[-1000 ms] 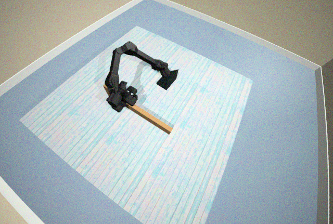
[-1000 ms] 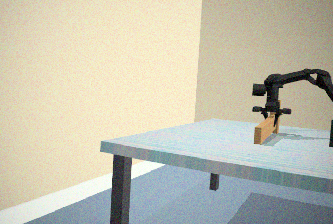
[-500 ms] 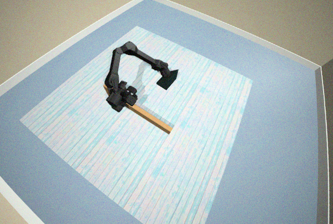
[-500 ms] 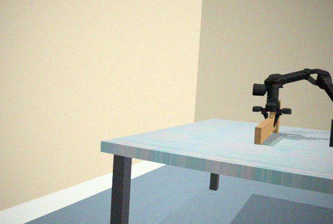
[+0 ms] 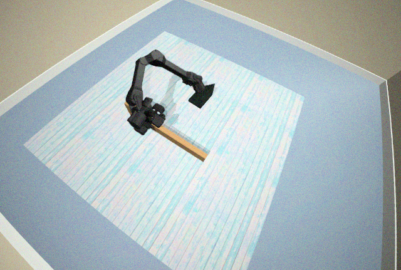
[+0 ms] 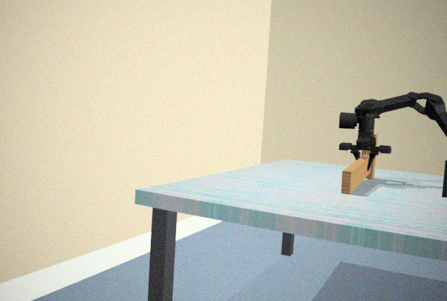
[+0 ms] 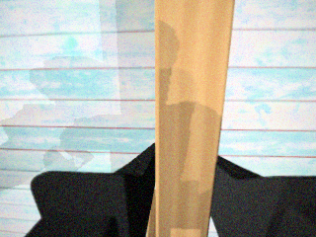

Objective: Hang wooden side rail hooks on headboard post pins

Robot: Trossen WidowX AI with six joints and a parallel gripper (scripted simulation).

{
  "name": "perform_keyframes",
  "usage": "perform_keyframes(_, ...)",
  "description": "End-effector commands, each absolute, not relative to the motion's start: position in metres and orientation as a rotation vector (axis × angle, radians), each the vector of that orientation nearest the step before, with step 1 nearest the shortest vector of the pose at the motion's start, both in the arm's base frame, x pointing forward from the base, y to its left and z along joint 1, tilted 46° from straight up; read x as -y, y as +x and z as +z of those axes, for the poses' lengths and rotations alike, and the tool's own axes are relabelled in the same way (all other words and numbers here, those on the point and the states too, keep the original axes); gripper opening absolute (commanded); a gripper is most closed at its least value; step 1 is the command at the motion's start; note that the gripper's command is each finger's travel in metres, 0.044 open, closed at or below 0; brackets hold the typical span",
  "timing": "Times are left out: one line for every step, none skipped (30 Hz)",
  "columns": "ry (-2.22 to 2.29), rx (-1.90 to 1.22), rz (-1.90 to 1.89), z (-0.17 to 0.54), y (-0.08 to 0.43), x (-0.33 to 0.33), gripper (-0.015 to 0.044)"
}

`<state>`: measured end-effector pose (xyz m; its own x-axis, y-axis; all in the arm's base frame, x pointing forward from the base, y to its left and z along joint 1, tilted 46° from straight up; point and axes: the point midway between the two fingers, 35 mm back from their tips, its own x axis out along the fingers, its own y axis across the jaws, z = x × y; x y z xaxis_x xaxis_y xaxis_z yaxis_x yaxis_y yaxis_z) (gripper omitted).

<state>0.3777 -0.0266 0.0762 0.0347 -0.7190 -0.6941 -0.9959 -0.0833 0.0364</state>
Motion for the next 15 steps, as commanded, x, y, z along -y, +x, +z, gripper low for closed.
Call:
perform_keyframes(-1.863,-1.719,0.774,0.0813,0.3798,0.0254,0.0)
perform_keyframes(-1.863,-1.719,0.774,0.0812,0.3798,0.0255,0.0)
perform_keyframes(-1.863,-1.719,0.774,0.0811,0.3798,0.0256,0.0)
perform_keyframes(-1.863,-1.719,0.774,0.081,0.3798,0.0258,0.0)
perform_keyframes(-1.863,-1.719,0.774,0.0809,0.3799,0.0259,0.0)
perform_keyframes(-1.863,-1.719,0.774,0.0808,0.3799,0.026,0.0)
perform_keyframes(-1.863,-1.719,0.774,0.0807,0.3799,0.0261,0.0)
perform_keyframes(-1.863,-1.719,0.774,0.0805,0.3799,0.0262,0.0)
perform_keyframes(-1.863,-1.719,0.774,0.0804,0.3799,0.0264,0.0)
perform_keyframes(-1.863,-1.719,0.774,0.0803,0.3799,0.0265,0.0)
perform_keyframes(-1.863,-1.719,0.774,0.0802,0.3799,0.0266,0.0)
perform_keyframes(-1.863,-1.719,0.774,0.0801,0.3799,0.0267,0.0)
perform_keyframes(-1.863,-1.719,0.774,0.08,0.3799,0.0268,0.0)
perform_keyframes(-1.863,-1.719,0.774,0.0799,0.3799,0.027,0.0)
perform_keyframes(-1.863,-1.719,0.774,0.0797,0.3799,0.0271,0.0)
